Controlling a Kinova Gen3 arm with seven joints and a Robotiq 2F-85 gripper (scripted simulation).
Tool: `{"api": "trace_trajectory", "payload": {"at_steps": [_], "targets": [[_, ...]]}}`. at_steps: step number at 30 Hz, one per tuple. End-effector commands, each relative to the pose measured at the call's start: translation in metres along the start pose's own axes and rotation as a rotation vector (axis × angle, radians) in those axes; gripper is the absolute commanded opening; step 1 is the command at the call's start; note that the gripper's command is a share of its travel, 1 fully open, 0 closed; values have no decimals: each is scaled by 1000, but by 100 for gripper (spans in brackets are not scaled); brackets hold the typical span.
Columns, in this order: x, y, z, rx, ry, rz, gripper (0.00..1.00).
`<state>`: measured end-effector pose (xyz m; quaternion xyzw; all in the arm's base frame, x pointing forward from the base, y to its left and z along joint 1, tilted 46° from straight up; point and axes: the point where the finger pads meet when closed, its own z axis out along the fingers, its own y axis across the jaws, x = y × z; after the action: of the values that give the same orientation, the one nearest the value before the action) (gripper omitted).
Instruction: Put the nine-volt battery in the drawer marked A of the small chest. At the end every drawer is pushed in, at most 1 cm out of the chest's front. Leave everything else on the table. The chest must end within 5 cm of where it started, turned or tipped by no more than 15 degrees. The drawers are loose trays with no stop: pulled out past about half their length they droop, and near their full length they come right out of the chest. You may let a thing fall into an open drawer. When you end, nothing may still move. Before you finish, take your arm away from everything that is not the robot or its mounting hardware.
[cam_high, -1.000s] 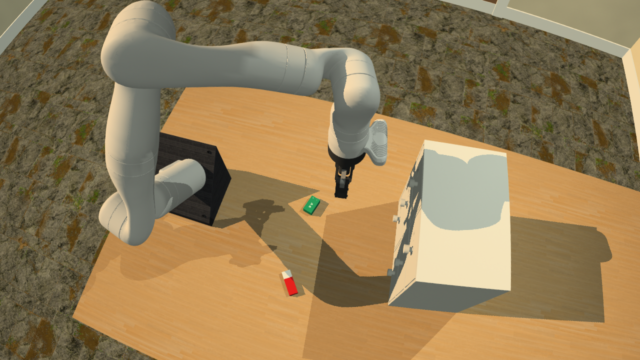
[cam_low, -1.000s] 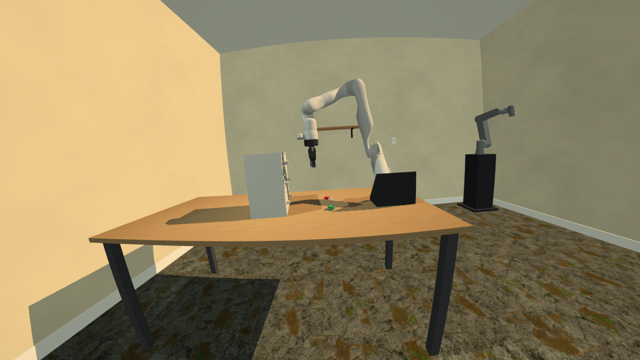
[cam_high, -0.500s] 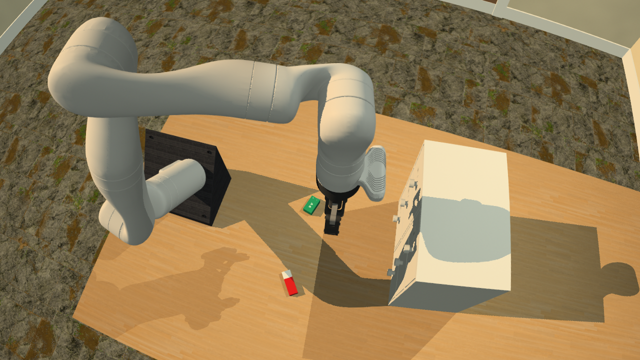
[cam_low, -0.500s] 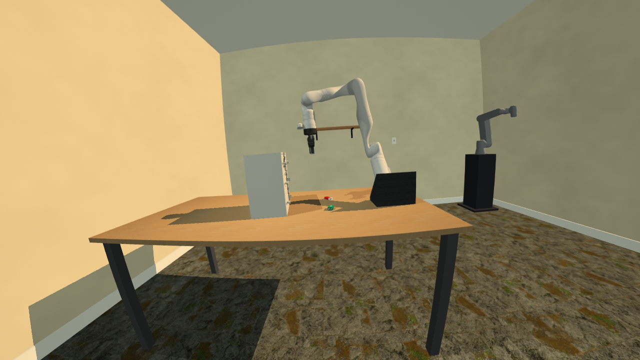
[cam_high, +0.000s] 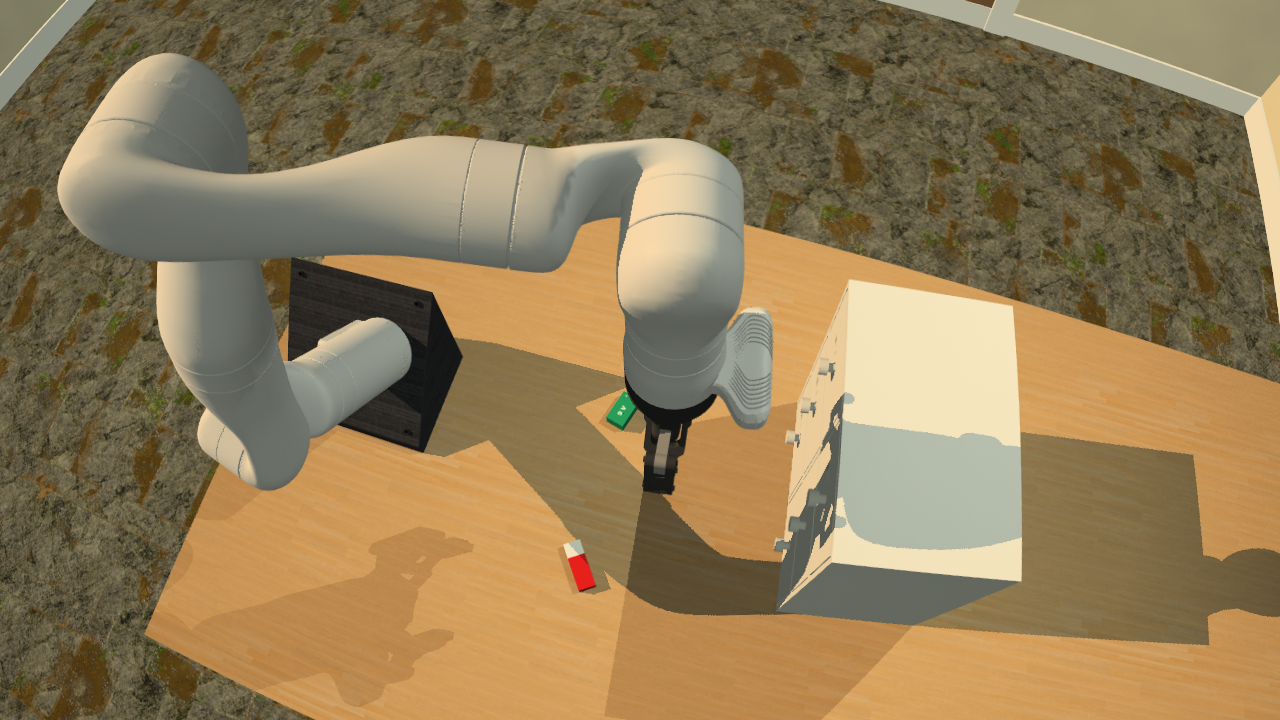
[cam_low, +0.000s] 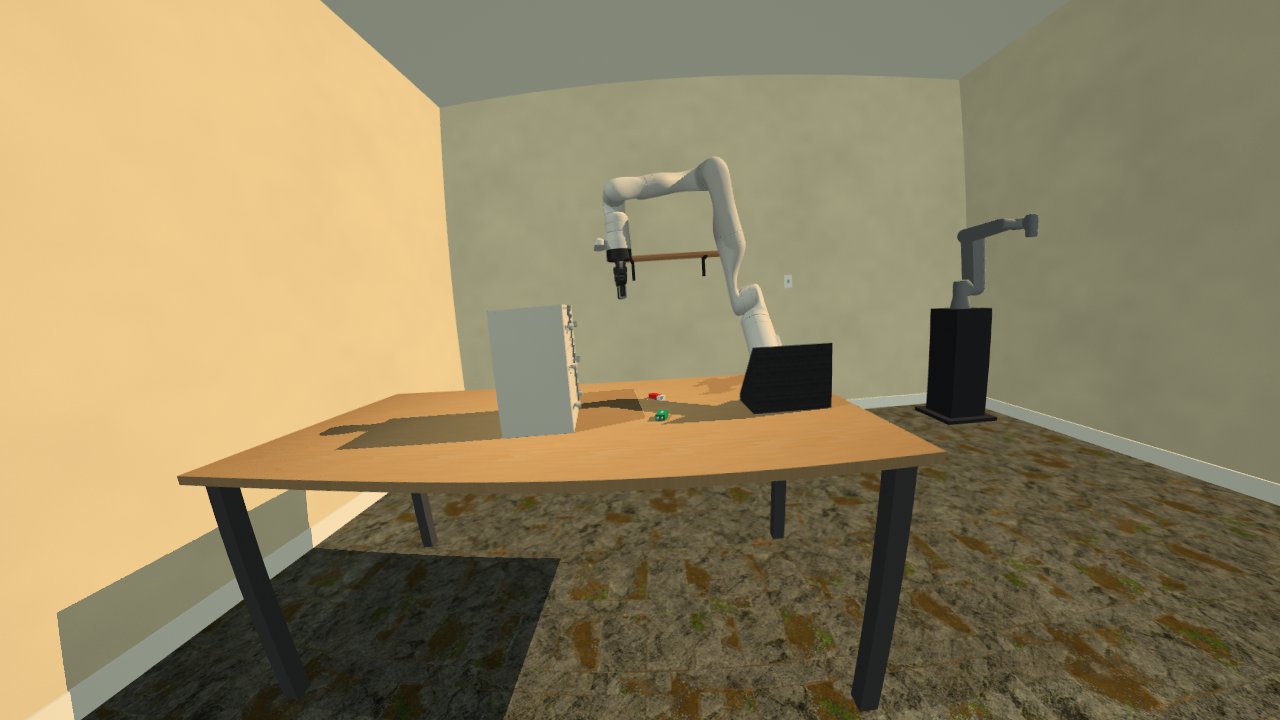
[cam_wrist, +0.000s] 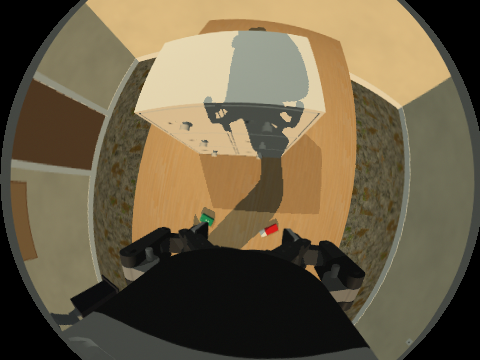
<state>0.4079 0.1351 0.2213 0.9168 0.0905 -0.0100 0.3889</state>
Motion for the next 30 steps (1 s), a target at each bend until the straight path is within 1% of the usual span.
{"api": "trace_trajectory", "payload": {"at_steps": [1, 7, 16, 22, 30], "targets": [[0, 0, -1, 1, 3, 0, 100], [1, 0, 1, 1, 16, -1, 100], [5, -1, 5, 2, 54, -1, 100], [9, -1, 10, 2, 111, -1, 100], [17, -1, 20, 2, 218, -1, 100]]}}
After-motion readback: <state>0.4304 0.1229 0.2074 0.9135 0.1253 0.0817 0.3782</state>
